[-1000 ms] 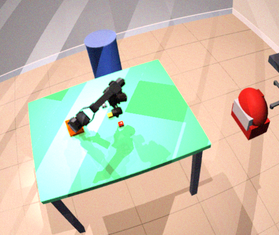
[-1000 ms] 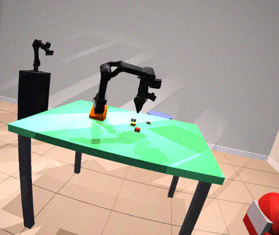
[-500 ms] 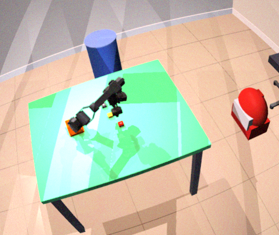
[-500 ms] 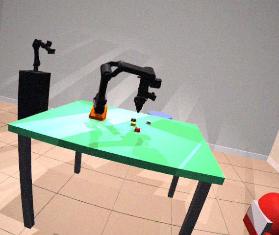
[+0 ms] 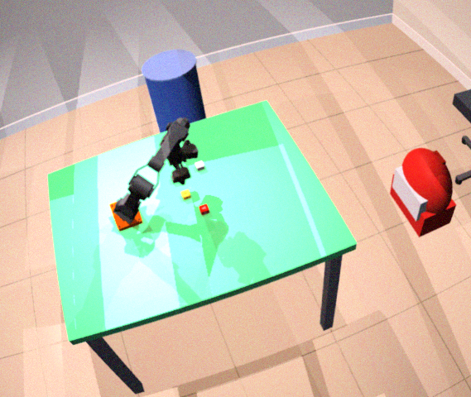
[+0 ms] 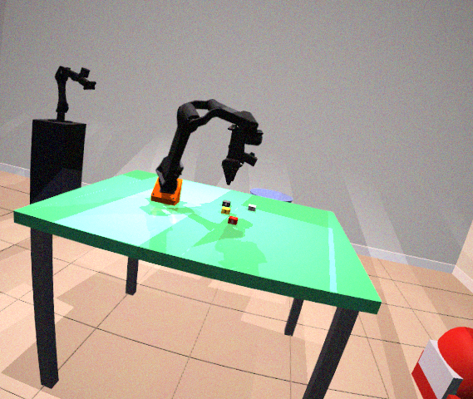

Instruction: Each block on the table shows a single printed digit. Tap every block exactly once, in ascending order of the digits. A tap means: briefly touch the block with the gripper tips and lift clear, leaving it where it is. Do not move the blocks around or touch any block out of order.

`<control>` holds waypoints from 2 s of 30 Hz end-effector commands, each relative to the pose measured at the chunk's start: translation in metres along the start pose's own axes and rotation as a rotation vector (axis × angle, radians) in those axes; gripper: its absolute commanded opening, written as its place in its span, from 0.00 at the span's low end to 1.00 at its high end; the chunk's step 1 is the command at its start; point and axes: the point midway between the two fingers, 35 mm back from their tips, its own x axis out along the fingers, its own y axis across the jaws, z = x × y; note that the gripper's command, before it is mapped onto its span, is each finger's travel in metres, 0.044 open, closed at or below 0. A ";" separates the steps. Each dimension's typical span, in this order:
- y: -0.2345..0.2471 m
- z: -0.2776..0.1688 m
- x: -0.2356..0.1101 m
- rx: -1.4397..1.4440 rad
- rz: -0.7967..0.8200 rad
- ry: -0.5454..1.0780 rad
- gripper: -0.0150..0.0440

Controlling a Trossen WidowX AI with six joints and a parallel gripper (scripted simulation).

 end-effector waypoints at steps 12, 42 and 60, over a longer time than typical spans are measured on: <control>0.004 -0.002 0.001 0.002 -0.001 0.005 0.93; 0.120 -0.023 0.000 0.002 0.005 0.004 0.93; 0.151 0.092 0.000 0.007 0.006 0.000 0.93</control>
